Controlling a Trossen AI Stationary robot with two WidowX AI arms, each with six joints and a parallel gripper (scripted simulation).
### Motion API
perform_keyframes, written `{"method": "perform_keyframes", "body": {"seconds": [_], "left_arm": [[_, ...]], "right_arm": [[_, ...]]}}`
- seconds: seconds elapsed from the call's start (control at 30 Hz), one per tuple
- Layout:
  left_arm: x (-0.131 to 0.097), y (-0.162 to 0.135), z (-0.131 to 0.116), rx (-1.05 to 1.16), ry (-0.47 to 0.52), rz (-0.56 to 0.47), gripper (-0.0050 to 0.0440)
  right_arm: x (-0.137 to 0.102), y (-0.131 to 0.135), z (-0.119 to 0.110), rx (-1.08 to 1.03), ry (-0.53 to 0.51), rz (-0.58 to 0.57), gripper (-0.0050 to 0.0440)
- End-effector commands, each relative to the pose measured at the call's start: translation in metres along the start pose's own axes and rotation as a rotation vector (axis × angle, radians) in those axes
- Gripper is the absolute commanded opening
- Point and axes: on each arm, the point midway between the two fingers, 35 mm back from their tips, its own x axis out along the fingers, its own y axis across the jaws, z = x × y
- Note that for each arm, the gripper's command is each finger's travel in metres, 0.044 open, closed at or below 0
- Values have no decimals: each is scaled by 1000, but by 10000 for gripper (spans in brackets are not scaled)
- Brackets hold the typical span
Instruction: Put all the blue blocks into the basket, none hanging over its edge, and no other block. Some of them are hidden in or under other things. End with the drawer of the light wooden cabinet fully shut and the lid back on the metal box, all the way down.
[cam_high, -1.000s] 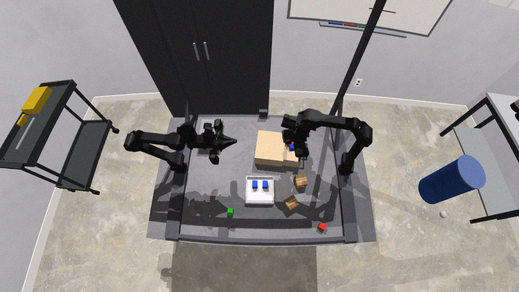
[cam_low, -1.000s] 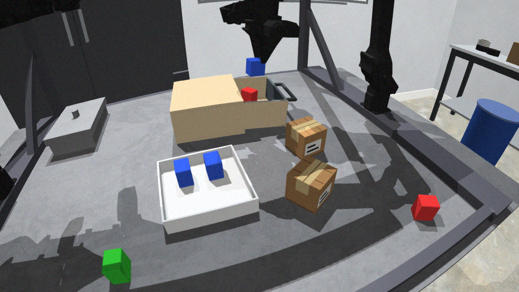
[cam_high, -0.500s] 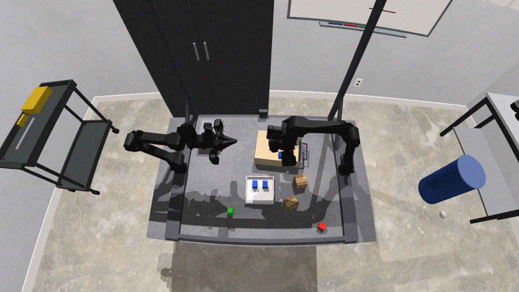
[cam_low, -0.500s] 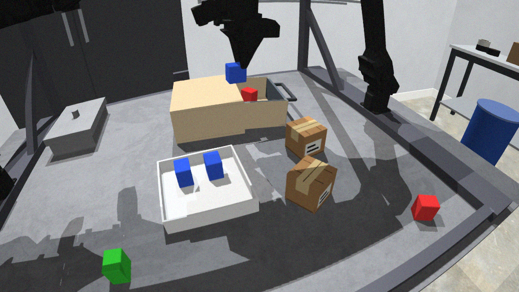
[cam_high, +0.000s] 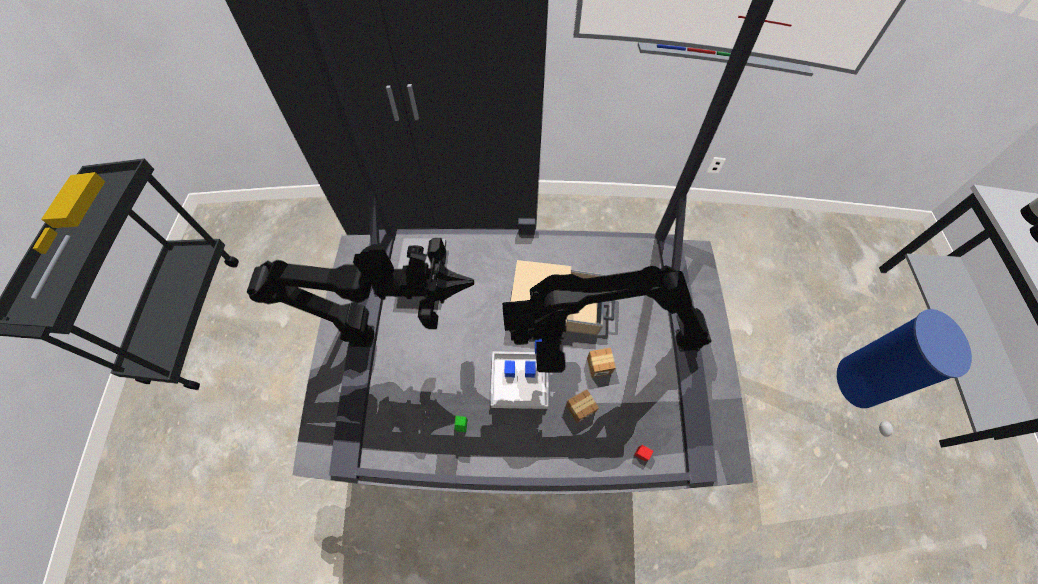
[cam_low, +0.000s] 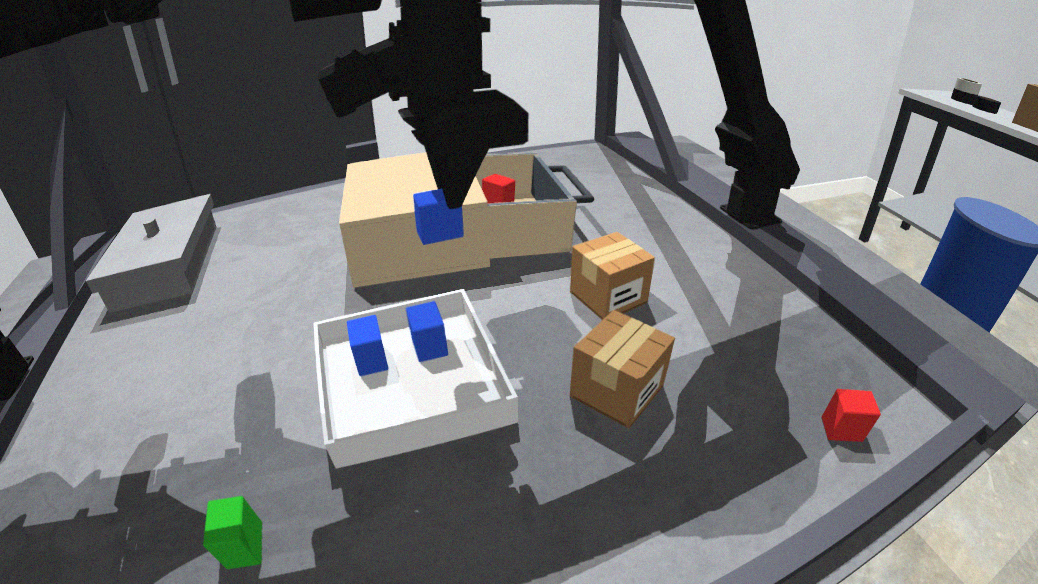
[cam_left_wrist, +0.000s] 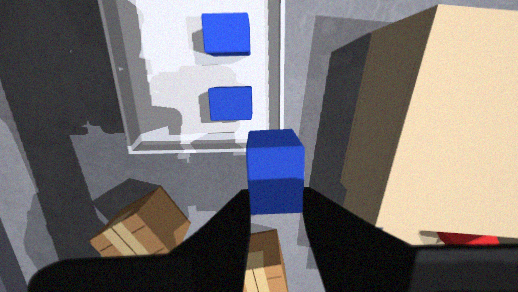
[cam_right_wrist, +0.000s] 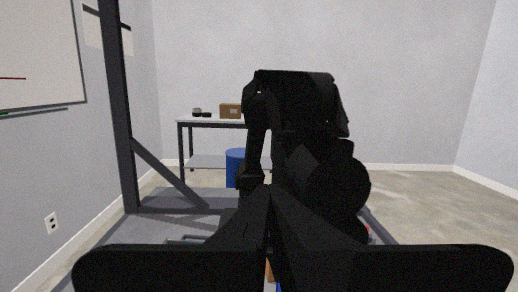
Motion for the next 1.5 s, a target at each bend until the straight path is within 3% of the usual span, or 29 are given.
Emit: {"method": "perform_keyframes", "body": {"seconds": [0.0, 0.23, 0.47, 0.73, 1.47], "left_arm": [[2, 35, 15, 7, -1, 2, -50], [18, 77, 24, 21, 9, -4, -50], [23, 90, 26, 30, 9, -6, -50], [6, 85, 29, 24, -41, 17, -50], [28, 88, 26, 23, -31, 13, -50]], "right_arm": [[-3, 1, 15, -2, -39, 3, -50], [-3, 1, 15, -2, -39, 3, -50], [-3, 1, 15, -2, -39, 3, -50], [-3, 1, 15, -2, -39, 3, -50], [-3, 1, 15, -2, -39, 3, -50]]}}
